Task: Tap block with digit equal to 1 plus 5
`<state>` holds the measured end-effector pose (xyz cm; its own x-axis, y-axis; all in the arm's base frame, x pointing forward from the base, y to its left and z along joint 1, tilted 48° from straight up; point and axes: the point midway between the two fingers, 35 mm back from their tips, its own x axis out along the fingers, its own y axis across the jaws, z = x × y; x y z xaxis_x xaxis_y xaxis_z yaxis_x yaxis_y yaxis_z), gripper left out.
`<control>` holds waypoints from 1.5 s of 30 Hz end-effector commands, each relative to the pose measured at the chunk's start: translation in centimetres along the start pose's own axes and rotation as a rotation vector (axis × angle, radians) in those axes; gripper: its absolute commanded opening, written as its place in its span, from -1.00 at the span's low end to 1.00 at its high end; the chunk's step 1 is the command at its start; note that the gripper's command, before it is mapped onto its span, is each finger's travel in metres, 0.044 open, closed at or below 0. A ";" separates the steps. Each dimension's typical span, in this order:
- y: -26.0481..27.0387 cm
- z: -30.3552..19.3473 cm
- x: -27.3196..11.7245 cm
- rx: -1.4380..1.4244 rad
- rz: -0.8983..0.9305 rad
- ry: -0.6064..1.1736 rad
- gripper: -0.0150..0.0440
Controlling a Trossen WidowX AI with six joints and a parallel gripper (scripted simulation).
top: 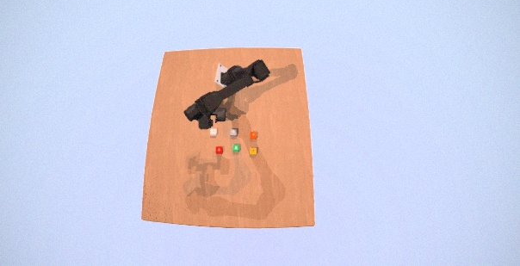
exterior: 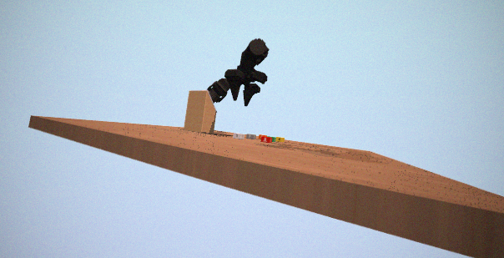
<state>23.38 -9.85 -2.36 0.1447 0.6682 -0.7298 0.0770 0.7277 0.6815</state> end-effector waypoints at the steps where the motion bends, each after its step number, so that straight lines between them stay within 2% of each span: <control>1: 1.2 -0.4 0.8 -0.037 0.077 0.001 0.86; 24: 1.4 -0.3 0.8 -0.037 0.076 0.001 0.86; 34: 12.9 0.3 -0.1 -0.036 0.081 0.002 0.86; 45: 13.1 0.3 -0.1 -0.036 0.082 0.002 0.86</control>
<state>24.67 -0.69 6.40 0.1446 0.7218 -0.6768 0.0268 0.6809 0.7319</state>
